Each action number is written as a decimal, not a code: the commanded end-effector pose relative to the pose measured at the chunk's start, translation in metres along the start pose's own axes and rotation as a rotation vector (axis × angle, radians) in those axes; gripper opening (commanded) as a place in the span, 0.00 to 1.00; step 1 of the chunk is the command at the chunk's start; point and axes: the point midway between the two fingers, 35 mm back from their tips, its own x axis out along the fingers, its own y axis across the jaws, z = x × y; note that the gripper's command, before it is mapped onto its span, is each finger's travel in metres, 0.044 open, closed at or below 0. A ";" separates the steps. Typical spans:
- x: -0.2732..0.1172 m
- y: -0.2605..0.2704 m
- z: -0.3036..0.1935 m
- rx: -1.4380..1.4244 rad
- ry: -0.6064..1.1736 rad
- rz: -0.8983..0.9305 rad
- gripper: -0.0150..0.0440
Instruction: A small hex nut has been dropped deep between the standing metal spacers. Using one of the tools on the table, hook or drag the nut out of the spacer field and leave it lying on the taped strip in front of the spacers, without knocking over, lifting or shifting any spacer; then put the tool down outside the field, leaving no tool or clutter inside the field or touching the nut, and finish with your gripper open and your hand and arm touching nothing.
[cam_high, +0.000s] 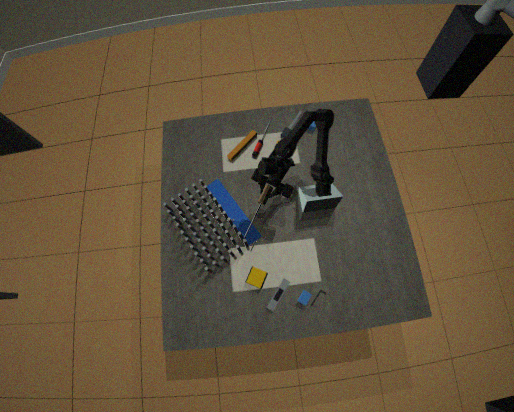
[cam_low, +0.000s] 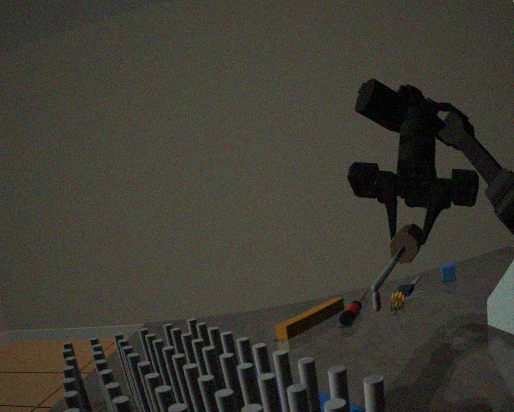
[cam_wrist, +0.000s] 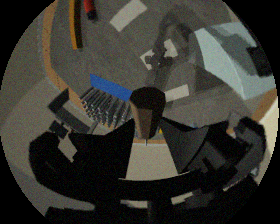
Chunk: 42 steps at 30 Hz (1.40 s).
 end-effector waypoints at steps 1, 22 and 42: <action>0.001 -0.005 -0.021 -0.096 0.033 -0.047 0.25; 0.009 -0.055 -0.118 -0.539 0.168 -0.266 0.25; 0.020 -0.131 -0.190 -0.943 0.290 -0.465 0.25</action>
